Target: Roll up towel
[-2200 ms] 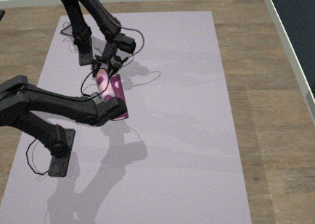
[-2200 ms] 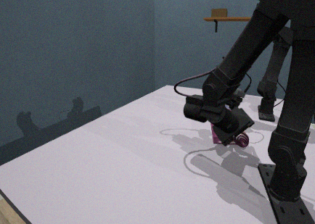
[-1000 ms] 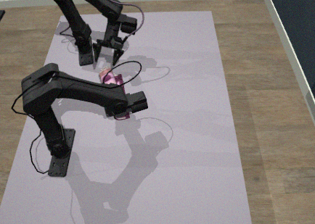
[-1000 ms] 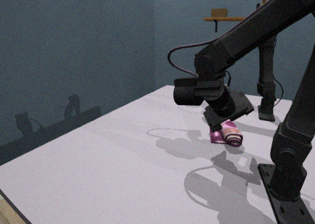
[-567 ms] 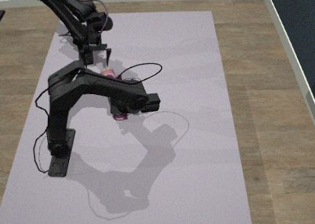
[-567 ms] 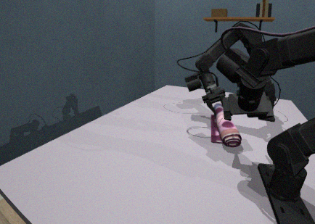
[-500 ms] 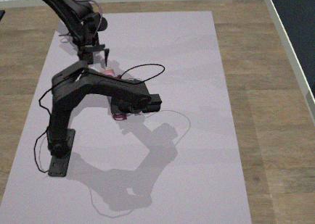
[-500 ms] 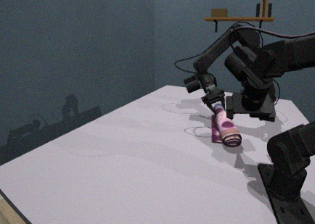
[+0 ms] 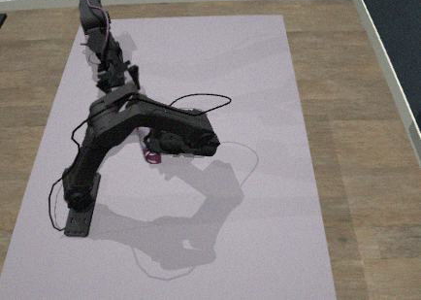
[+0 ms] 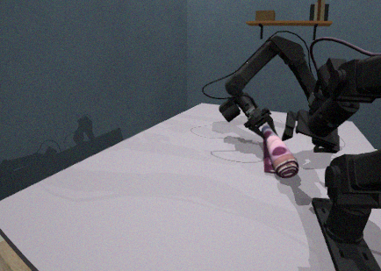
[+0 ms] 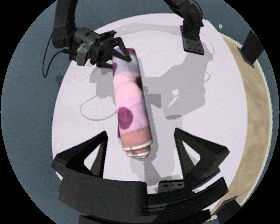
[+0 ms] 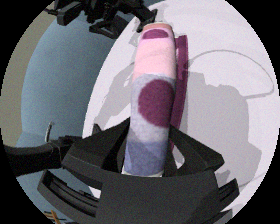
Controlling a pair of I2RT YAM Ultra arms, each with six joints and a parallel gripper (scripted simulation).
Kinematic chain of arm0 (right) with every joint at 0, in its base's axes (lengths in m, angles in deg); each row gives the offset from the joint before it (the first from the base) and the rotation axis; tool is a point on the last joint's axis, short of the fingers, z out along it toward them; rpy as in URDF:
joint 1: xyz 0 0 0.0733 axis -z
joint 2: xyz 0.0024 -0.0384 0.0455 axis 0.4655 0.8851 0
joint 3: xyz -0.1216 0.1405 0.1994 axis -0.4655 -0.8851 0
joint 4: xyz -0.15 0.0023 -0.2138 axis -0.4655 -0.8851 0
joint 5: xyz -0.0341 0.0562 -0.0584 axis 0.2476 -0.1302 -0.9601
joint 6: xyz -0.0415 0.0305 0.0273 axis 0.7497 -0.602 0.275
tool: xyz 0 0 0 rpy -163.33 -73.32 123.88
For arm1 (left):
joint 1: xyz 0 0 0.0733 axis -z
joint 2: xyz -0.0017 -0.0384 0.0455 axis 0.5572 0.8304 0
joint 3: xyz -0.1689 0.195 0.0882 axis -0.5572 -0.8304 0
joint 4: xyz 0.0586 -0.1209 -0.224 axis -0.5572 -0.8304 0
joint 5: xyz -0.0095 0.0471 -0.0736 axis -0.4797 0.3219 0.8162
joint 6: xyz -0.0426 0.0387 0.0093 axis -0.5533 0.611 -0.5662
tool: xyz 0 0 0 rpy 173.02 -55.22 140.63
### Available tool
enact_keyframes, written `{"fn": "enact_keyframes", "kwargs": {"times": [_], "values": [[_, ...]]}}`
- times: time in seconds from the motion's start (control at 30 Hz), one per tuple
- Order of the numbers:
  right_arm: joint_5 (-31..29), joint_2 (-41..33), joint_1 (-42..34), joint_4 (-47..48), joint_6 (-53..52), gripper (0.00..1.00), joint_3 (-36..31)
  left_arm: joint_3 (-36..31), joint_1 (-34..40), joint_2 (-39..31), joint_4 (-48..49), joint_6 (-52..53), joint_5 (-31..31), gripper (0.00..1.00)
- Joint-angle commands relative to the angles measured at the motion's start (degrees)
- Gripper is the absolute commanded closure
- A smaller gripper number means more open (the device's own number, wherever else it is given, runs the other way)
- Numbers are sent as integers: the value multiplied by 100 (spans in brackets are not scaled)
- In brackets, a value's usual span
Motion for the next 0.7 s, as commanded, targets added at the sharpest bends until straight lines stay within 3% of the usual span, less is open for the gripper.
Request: {"fn": "enact_keyframes", "kwargs": {"times": [0.0,0.33,0.67], "values": [[-43,117,-76,-193,50,61,105,-11,63,121,182,-349,-795,2],[-44,225,-76,-36,54,61,51,6,-521,166,334,207,-374,2],[-44,226,-76,-36,54,61,51,-778,-388,196,1100,106,-442,2]]}}
